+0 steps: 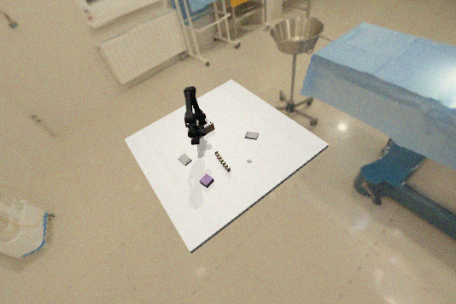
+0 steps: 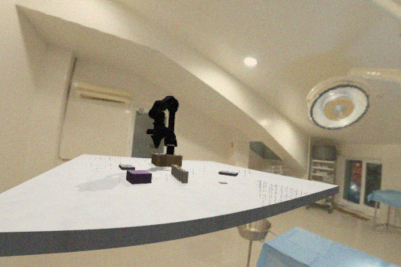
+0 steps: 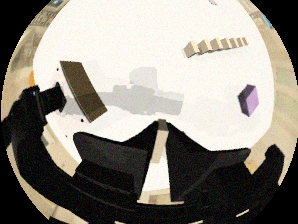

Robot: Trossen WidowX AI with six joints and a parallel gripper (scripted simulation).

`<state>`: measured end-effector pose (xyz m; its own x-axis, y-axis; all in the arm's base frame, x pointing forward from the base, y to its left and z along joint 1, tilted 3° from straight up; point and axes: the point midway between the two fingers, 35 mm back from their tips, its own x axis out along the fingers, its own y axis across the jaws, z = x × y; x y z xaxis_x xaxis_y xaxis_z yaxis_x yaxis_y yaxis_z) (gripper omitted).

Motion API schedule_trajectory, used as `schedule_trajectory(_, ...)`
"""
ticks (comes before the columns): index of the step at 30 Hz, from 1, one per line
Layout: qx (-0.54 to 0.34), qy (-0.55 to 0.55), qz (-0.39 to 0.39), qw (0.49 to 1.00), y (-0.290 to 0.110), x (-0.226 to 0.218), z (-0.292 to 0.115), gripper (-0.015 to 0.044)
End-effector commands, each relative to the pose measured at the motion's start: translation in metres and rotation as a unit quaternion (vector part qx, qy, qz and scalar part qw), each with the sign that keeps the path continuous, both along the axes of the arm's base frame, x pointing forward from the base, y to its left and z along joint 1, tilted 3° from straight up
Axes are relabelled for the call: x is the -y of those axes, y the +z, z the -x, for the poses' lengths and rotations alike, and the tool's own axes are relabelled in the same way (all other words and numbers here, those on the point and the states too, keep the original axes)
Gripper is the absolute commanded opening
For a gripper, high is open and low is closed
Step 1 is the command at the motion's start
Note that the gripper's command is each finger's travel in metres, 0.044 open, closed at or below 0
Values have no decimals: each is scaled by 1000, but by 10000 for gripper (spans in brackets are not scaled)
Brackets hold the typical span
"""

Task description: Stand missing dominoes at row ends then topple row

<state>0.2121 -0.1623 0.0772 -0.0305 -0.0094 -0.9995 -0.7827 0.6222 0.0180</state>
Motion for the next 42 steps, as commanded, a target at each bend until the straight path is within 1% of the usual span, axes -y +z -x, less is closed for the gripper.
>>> schedule_trajectory(1, 1, -3, 2, 1000, 32, -2, -1, 29)
schedule_trajectory(4, 1, -3, 2, 1000, 32, -2, -1, 29)
schedule_trajectory(6, 2, -25, 3, 1000, 32, -5, -6, 29)
schedule_trajectory(9, 4, -122, 5, 992, 32, -22, -26, 29)
schedule_trajectory(13, 7, -257, 7, 966, 32, -49, -52, 29)
schedule_trajectory(16, 8, -355, 8, 935, 32, -73, -69, 29)
schedule_trajectory(20, 9, -474, 10, 880, 31, -106, -88, 29)
schedule_trajectory(27, 8, -584, 11, 811, 30, -142, -103, 29)
schedule_trajectory(36, 7, -708, 14, 706, 29, -191, -115, 29)
schedule_trajectory(42, 6, -711, 14, 703, 28, -193, -115, 29)
